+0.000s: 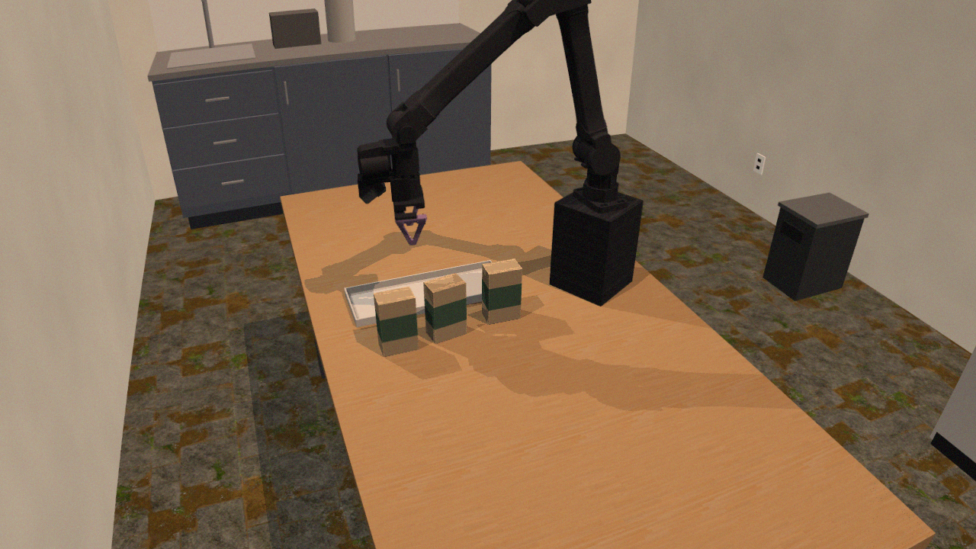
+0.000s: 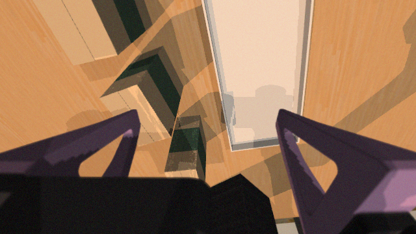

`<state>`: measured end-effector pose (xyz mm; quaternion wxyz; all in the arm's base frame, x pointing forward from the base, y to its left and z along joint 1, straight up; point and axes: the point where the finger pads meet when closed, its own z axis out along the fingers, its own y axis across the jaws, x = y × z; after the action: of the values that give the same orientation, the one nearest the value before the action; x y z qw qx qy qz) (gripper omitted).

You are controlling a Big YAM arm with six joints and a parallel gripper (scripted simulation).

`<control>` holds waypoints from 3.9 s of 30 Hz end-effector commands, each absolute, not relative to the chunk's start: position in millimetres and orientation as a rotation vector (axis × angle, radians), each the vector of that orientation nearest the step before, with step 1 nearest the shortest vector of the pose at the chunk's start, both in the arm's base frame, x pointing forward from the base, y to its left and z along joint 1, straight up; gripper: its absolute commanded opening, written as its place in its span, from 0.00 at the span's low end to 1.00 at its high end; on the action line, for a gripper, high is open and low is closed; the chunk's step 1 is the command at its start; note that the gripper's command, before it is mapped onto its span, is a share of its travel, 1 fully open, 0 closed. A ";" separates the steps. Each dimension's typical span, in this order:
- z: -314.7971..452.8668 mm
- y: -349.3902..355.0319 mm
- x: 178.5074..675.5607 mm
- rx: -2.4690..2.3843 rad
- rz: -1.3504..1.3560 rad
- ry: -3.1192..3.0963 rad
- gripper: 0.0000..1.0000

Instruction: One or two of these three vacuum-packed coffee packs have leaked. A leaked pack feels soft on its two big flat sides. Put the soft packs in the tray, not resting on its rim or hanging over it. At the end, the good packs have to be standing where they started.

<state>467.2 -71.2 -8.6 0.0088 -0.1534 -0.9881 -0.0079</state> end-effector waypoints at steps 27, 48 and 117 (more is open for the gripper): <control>-27.9 26.2 300.3 -0.255 -0.007 -3.169 1.00; -27.9 26.2 300.3 -0.255 -0.007 -3.169 0.79; -71.6 28.9 293.7 -0.240 -0.002 -3.153 0.79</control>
<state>285.3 26.5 -76.3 0.0000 -0.0747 -0.9972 -0.0004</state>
